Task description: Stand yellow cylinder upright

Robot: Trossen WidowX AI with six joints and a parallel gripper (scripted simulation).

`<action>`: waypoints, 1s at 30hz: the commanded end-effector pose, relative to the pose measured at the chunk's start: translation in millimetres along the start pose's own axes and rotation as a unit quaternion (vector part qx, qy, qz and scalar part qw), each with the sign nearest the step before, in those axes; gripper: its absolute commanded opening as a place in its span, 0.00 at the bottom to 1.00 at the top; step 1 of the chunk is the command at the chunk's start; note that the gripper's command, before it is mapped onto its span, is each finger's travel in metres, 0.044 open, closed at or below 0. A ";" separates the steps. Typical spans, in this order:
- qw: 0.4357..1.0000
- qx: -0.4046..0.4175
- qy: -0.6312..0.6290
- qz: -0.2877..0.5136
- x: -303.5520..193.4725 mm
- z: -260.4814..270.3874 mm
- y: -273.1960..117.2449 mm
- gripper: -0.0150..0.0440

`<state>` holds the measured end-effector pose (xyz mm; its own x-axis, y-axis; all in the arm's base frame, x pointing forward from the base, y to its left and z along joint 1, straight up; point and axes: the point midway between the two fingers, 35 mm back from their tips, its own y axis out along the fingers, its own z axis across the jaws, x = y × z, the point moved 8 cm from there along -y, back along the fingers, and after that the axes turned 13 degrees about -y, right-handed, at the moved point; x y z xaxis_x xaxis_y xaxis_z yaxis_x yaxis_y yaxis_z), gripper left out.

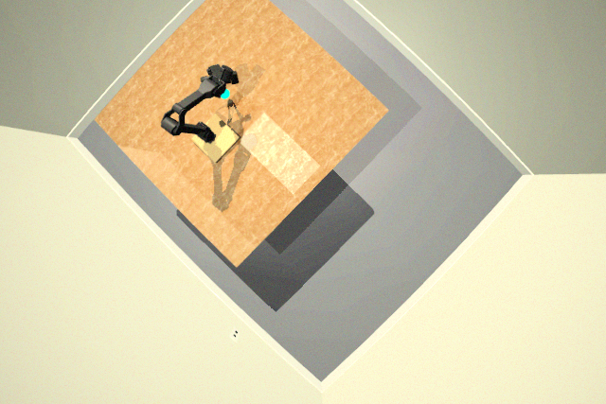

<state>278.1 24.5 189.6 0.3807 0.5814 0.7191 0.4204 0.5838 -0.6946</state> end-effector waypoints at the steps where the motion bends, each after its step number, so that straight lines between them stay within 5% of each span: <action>1: 1.000 0.000 0.004 -0.014 -4.0 1.3 -0.6 0.43; 30: 0.994 -0.013 -0.003 -0.108 -21.8 0.8 -7.0 0.43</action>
<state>269.6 9.3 180.7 0.2804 0.4637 0.8405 0.5078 0.6714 -0.5398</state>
